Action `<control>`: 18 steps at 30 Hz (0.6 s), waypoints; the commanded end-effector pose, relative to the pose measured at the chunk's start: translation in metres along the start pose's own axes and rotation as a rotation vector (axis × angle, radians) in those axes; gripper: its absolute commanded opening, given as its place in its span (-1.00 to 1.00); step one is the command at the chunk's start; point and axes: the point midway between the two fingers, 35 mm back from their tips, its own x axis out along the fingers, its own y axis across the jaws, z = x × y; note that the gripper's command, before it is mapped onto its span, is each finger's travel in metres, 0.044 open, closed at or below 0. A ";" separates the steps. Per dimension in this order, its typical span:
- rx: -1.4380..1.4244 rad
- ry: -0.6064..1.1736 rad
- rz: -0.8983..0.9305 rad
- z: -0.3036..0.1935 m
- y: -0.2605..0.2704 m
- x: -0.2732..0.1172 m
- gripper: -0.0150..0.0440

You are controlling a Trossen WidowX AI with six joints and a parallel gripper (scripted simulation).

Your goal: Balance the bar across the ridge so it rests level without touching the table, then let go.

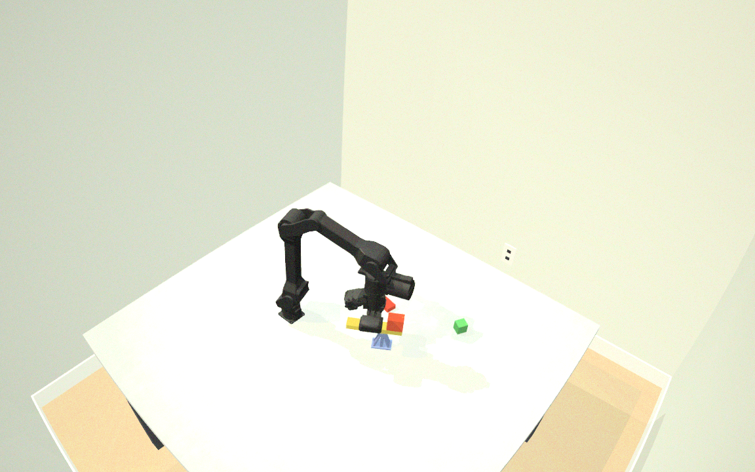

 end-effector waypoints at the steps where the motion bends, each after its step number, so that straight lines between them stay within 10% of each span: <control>1: -0.003 -0.001 -0.004 0.000 -0.001 0.002 -0.49; 18: 0.000 0.001 0.000 0.000 0.000 0.000 -0.49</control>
